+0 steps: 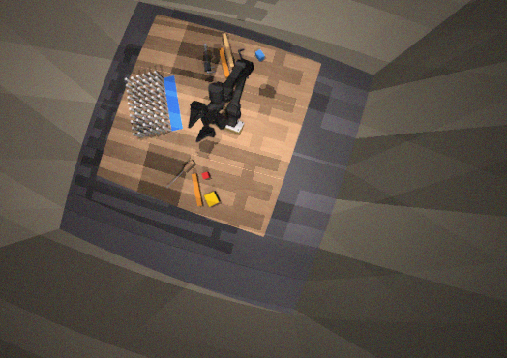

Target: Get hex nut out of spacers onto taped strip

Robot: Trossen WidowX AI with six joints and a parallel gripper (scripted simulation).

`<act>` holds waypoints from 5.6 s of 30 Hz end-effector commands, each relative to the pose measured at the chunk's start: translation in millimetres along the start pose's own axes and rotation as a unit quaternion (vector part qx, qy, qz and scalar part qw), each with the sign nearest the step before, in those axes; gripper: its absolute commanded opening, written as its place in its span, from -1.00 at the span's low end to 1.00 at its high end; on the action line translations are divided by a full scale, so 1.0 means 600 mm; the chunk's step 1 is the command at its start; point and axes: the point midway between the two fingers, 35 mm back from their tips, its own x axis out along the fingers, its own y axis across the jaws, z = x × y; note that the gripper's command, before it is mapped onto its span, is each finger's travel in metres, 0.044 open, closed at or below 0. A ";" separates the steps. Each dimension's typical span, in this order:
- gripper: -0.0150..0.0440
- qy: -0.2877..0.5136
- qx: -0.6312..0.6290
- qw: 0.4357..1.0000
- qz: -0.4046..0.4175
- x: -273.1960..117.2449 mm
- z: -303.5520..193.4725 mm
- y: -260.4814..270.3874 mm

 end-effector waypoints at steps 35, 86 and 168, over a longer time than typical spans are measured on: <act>1.00 0.479 0.612 0.525 -0.346 -0.390 -0.707 0.262; 1.00 0.363 0.844 -0.081 -0.386 -0.047 -0.578 0.460; 1.00 0.592 0.577 0.467 0.314 0.062 -0.410 0.641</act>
